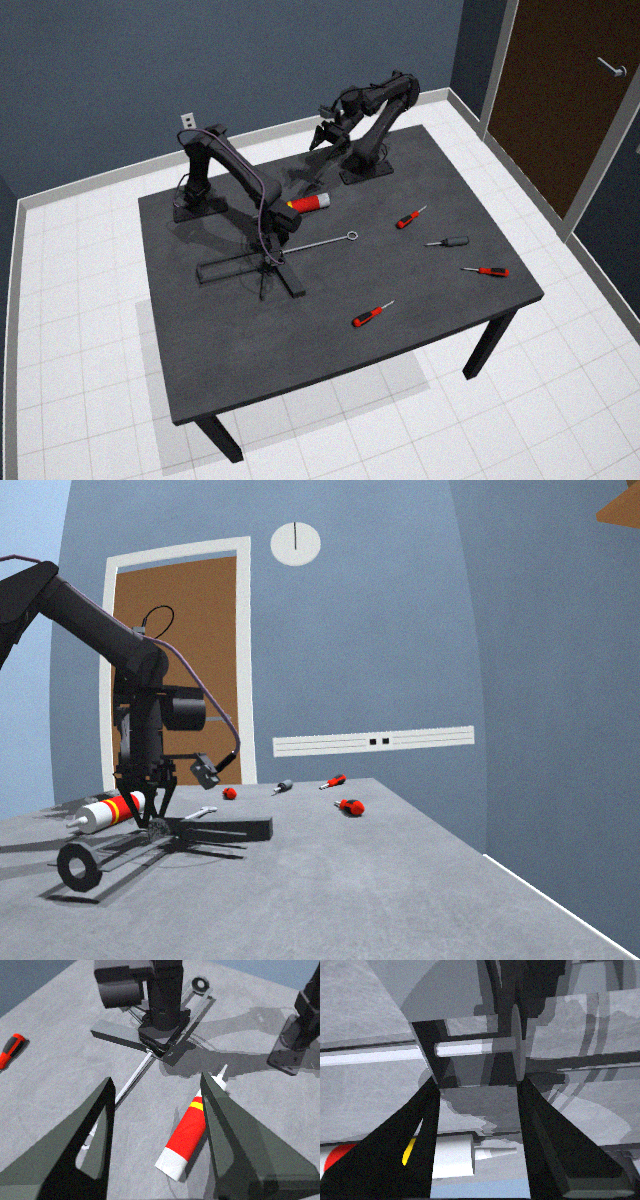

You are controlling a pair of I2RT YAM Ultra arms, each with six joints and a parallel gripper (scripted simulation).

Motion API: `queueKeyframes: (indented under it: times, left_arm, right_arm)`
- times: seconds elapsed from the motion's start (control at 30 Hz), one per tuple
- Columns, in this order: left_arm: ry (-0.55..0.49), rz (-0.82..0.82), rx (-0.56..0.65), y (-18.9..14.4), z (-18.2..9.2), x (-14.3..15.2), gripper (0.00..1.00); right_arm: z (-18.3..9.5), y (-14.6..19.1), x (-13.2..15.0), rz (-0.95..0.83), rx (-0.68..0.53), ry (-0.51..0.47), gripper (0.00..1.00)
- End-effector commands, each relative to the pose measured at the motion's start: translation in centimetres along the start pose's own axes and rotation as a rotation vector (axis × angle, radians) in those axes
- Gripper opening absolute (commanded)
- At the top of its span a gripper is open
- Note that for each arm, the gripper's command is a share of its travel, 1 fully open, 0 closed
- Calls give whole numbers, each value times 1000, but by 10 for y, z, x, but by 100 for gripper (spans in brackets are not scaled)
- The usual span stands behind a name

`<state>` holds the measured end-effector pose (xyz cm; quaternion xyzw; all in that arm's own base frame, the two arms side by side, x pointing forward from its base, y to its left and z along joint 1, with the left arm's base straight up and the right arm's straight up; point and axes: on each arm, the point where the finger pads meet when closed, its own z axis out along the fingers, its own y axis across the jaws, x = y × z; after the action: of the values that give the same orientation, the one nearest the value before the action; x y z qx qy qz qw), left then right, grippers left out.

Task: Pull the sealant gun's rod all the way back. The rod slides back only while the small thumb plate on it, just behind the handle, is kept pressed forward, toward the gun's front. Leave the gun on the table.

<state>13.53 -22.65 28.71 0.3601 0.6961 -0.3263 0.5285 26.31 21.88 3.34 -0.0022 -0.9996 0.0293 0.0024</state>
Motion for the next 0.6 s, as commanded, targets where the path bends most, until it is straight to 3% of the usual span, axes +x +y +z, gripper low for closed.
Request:
queueKeyframes:
  times: [0.0,0.1,0.17,0.2,0.27,0.3,0.4,0.47,0.5,0.57]
  left_arm:
    - [-44,6,6,-2,-4,-9,66]
    - [-44,6,6,-2,-4,-9,66]
    - [-44,6,6,-2,-4,-9,66]
    - [-44,6,6,-2,-4,-9,66]
    - [-44,6,6,-2,-4,-9,66]
    - [-44,6,6,-2,-4,-9,66]
    - [-44,6,6,-2,-4,-9,66]
    - [-44,6,6,-2,-4,-9,66]
    - [-44,6,6,-2,-4,-9,66]
    - [-44,6,6,-2,-4,-9,66]
  right_arm:
    - [1,3,-1,-1,-5,-3,56]
    - [1,3,-1,-4,-5,-3,51]
    - [1,4,-1,-5,-5,-3,29]
    - [1,4,-1,-5,-5,-3,40]
    - [1,4,-1,-5,-5,-3,40]
    - [-4,4,-2,-3,-14,-14,50]
    - [-6,3,-2,-1,-16,-17,50]
    - [-6,3,-2,-1,-16,-17,73]
    - [-6,3,-2,-1,-16,-17,78]
    - [-15,1,-5,-4,-19,-33,78]
